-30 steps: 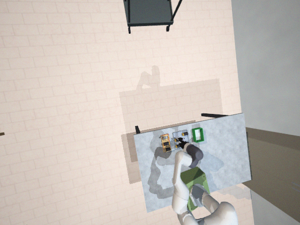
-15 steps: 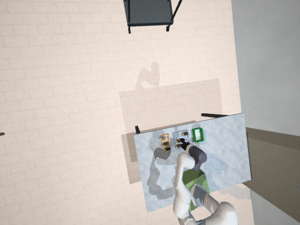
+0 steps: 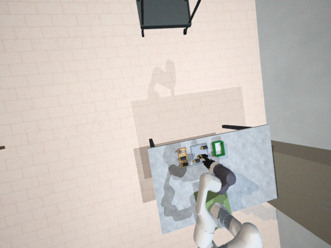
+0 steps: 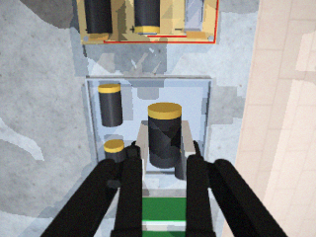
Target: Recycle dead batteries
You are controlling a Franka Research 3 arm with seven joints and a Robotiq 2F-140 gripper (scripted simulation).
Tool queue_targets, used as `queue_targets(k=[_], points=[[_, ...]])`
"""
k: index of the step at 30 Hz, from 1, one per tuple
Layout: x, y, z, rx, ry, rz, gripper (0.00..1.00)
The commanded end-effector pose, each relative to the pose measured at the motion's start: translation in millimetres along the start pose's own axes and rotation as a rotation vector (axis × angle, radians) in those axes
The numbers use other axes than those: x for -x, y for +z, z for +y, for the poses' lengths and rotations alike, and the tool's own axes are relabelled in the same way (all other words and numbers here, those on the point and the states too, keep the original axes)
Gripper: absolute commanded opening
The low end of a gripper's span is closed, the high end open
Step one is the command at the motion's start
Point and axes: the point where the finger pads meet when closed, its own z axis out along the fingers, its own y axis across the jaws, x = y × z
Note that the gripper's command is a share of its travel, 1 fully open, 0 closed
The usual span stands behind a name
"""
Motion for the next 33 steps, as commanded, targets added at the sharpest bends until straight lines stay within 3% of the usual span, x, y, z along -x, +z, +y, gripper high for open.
queue_targets(k=[1,24,27,33], points=[[1,-5.5,-9,-0.029,0.005,-0.002,0.16],[-1,-5.5,-9,-0.029,0.023,-0.002,0.16],[-18,-5.3,-2,-0.029,0.023,-0.002,0.16],[-91,-4.3,28,-0.029,0.023,-0.002,0.16]])
